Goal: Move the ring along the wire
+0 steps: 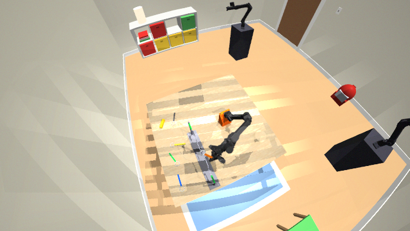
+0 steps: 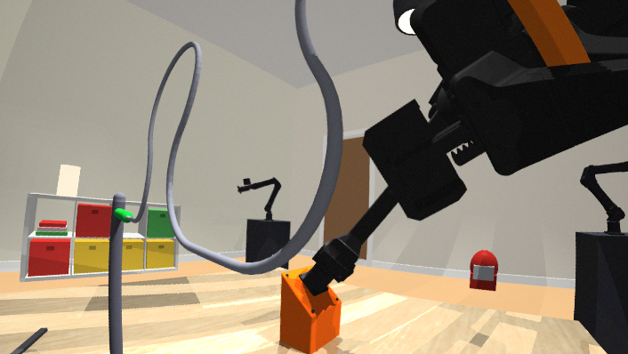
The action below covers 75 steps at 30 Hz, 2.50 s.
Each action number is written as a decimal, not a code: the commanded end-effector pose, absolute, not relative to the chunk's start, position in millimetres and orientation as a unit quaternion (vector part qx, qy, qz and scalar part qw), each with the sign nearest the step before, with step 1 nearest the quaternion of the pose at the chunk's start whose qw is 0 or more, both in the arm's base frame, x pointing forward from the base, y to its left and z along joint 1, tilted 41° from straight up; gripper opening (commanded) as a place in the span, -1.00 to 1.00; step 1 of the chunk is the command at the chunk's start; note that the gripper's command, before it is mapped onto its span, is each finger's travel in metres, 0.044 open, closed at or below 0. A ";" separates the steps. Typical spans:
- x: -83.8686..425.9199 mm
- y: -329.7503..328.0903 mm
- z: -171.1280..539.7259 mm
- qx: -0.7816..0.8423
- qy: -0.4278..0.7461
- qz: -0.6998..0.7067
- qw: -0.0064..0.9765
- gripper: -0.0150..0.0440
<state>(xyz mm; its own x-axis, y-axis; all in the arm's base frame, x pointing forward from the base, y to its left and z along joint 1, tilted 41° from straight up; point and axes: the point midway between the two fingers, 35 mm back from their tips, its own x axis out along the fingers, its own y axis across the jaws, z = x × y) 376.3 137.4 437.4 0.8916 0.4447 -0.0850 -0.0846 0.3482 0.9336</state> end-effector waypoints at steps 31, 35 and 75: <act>375.2 140.2 453.4 0.708 0.113 0.203 0.667 -1.00; 375.2 140.1 455.3 0.724 0.107 0.207 0.649 -1.00; 374.9 133.8 472.7 0.864 0.040 0.237 0.443 -1.00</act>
<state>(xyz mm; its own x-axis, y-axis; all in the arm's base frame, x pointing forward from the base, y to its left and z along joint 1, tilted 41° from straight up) 374.5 134.8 472.8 0.8839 0.2957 0.3624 -0.1395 -0.5729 0.8077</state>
